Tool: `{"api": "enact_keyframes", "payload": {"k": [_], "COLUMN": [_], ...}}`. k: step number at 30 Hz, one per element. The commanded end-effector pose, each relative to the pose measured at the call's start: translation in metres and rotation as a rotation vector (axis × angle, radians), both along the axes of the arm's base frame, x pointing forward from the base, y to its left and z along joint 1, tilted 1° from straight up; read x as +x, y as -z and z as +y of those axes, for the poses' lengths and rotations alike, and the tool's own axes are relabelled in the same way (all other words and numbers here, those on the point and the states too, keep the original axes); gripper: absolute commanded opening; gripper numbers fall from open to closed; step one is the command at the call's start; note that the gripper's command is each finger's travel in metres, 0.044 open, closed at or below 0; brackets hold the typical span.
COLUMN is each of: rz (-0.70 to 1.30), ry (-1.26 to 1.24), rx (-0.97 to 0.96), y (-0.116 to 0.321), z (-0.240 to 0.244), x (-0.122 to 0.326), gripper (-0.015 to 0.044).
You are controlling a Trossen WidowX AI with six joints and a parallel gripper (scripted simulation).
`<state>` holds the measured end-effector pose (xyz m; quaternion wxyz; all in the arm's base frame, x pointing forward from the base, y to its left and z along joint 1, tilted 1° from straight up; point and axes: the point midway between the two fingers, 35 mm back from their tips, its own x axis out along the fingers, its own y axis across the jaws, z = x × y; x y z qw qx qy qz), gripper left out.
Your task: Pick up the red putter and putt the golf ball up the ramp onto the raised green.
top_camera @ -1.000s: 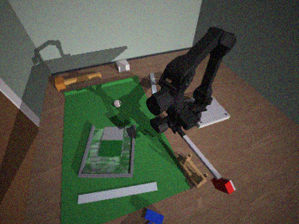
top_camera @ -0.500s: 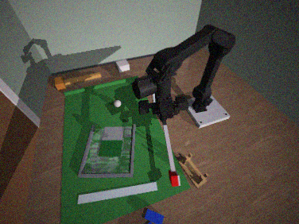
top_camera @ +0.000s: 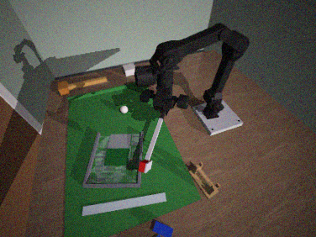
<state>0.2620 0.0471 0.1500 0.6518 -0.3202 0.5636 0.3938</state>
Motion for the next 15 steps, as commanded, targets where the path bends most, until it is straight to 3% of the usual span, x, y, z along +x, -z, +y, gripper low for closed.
{"api": "enact_keyframes", "payload": {"k": [1, 15], "rz": [-0.001, 0.042], "ry": [0.107, 0.570], "rx": [-0.009, -0.052], "y": [-0.004, -0.008], "z": [-0.017, -0.089], "x": [0.001, -0.007], "gripper": [0.0000, 0.0000]}}
